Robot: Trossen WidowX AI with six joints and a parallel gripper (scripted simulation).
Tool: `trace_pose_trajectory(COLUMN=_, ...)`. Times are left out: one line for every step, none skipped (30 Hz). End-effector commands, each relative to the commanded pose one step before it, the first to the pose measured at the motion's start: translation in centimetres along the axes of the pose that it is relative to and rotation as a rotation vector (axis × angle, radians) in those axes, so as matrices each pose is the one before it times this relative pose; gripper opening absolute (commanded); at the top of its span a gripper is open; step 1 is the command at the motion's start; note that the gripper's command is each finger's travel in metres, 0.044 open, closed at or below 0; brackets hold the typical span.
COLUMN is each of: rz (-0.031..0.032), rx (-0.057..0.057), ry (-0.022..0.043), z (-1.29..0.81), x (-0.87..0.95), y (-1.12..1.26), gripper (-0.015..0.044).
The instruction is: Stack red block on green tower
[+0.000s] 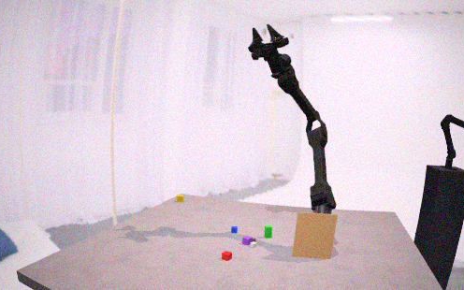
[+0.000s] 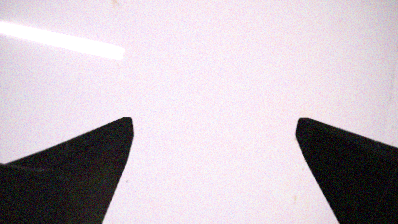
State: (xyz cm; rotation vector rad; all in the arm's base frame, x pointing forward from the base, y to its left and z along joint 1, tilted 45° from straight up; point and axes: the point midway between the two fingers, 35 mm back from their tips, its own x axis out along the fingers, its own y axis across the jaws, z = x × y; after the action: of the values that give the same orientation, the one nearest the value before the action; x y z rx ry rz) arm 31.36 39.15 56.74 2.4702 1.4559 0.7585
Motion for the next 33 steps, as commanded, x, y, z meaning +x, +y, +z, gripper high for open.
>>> trace_pose_trajectory(rz=-0.00115, rx=-0.0071, ry=-0.00431, z=0.226, x=0.034, y=-0.022, gripper=0.0426)
trace_pose_trajectory(rz=-0.00364, rx=-0.0213, ry=-0.01286, z=0.678, x=0.098, y=-0.071, gripper=0.044)
trace_pose_trajectory(rz=-0.00674, rx=-0.0353, ry=-0.0212, z=1.126, x=0.159, y=-0.144, gripper=0.044)
trace_pose_trajectory(rz=0.00139, rx=-0.0315, ry=-0.04827, z=1.991, x=0.271, y=-0.079, gripper=0.044)
trace_pose_trajectory(rz=0.00368, rx=-0.0256, ry=-0.05638, z=2.165, x=0.313, y=-0.095, gripper=0.044)
trace_pose_trajectory(rz=0.00173, rx=-0.0258, ry=-0.05712, z=2.161, x=0.343, y=-0.165, gripper=0.044)
trace_pose_trajectory(rz=-0.00013, rx=-0.0198, ry=-0.04324, z=1.616, x=0.289, y=-0.178, gripper=0.044)
trace_pose_trajectory(rz=-0.00107, rx=-0.0166, ry=-0.03556, z=1.317, x=0.255, y=-0.179, gripper=0.044)
trace_pose_trajectory(rz=-0.00231, rx=-0.0194, ry=-0.04099, z=1.507, x=0.303, y=-0.24, gripper=0.044)
trace_pose_trajectory(rz=-0.00398, rx=-0.0222, ry=-0.04605, z=1.679, x=0.353, y=-0.311, gripper=0.044)
trace_pose_trajectory(rz=-0.00604, rx=-0.0251, ry=-0.05072, z=1.832, x=0.412, y=-0.392, gripper=0.044)
trace_pose_trajectory(rz=-0.00846, rx=-0.0274, ry=-0.05413, z=1.935, x=0.462, y=-0.48, gripper=0.044)
trace_pose_trajectory(rz=-0.01114, rx=-0.0295, ry=-0.05668, z=2.003, x=0.51, y=-0.573, gripper=0.044)
trace_pose_trajectory(rz=-0.01407, rx=-0.0316, ry=-0.05874, z=2.05, x=0.559, y=-0.671, gripper=0.044)
trace_pose_trajectory(rz=-0.017, rx=-0.0332, ry=-0.05962, z=2.053, x=0.602, y=-0.765, gripper=0.044)
trace_pose_trajectory(rz=-0.0199, rx=-0.0345, ry=-0.05974, z=2.028, x=0.641, y=-0.853, gripper=0.044)
trace_pose_trajectory(rz=-0.02292, rx=-0.0358, ry=-0.05975, z=1.997, x=0.681, y=-0.943, gripper=0.044)
trace_pose_trajectory(rz=-0.02575, rx=-0.0369, ry=-0.05898, z=1.94, x=0.714, y=-1.024, gripper=0.044)
trace_pose_trajectory(rz=-0.02847, rx=-0.0378, ry=-0.05785, z=1.87, x=0.745, y=-1.098, gripper=0.044)
trace_pose_trajectory(rz=-0.03115, rx=-0.0388, ry=-0.05656, z=1.795, x=0.775, y=-1.169, gripper=0.044)
trace_pose_trajectory(rz=-0.03495, rx=-0.0385, ry=-0.05324, z=1.634, x=0.854, y=-1.291, gripper=0.044)
trace_pose_trajectory(rz=-0.03762, rx=-0.0398, ry=-0.05207, z=1.558, x=0.885, y=-1.359, gripper=0.044)
trace_pose_trajectory(rz=-0.0399, rx=-0.0408, ry=-0.05031, z=1.465, x=0.909, y=-1.409, gripper=0.044)
trace_pose_trajectory(rz=-0.04203, rx=-0.0418, ry=-0.04841, z=1.37, x=0.931, y=-1.452, gripper=0.044)
trace_pose_trajectory(rz=-0.0444, rx=-0.0431, ry=-0.04676, z=1.283, x=0.957, y=-1.5, gripper=0.044)
trace_pose_trajectory(rz=-0.04687, rx=-0.0446, ry=-0.04511, z=1.196, x=0.986, y=-1.548, gripper=0.044)
trace_pose_trajectory(rz=-0.0494, rx=-0.0463, ry=-0.04338, z=1.107, x=1.016, y=-1.595, gripper=0.044)
trace_pose_trajectory(rz=-0.05204, rx=-0.0483, ry=-0.04159, z=1.016, x=1.048, y=-1.643, gripper=0.044)
trace_pose_trajectory(rz=-0.05487, rx=-0.0505, ry=-0.03975, z=0.923, x=1.084, y=-1.691, gripper=0.044)
trace_pose_trajectory(rz=-0.05751, rx=-0.0527, ry=-0.03758, z=0.82, x=1.116, y=-1.73, gripper=0.044)
trace_pose_trajectory(rz=-0.0603, rx=-0.0552, ry=-0.03531, z=0.715, x=1.15, y=-1.767, gripper=0.044)
trace_pose_trajectory(rz=-0.06295, rx=-0.0578, ry=-0.03274, z=0.603, x=1.183, y=-1.796, gripper=0.044)
trace_pose_trajectory(rz=-0.06561, rx=-0.0607, ry=-0.02997, z=0.486, x=1.216, y=-1.819, gripper=0.044)
